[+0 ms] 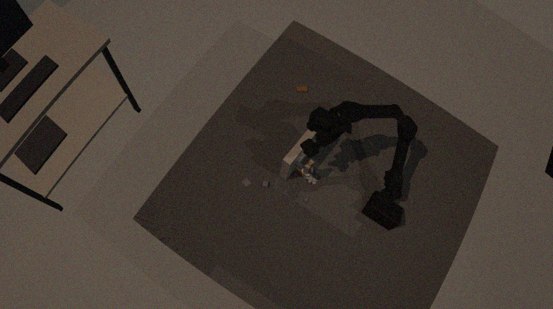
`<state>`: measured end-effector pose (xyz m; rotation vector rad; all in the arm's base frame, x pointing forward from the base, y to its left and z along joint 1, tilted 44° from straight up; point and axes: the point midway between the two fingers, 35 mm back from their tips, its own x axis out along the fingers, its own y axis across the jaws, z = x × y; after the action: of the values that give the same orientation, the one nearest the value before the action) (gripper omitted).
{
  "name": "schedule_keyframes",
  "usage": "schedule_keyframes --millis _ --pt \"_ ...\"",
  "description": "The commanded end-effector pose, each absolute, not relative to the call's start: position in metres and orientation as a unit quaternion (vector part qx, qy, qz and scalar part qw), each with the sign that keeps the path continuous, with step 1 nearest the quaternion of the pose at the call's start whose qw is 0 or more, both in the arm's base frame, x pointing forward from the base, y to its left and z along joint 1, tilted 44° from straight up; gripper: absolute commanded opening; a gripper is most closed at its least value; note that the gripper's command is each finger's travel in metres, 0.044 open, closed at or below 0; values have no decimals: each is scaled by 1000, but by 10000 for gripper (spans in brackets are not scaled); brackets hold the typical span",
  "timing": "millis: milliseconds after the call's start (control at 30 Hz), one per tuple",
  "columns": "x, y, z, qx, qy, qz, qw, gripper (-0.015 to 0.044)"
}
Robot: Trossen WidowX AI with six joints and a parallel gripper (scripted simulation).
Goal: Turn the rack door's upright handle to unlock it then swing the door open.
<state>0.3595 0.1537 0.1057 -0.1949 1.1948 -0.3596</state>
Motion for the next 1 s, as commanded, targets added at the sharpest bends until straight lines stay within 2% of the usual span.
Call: schedule_keyframes --millis 0,567,967 --pt "355 160 96 -120 570 -190 790 297" --pt "332 188 72 -255 578 -266 728 297" --pt "333 182 64 -260 586 -269 718 297"
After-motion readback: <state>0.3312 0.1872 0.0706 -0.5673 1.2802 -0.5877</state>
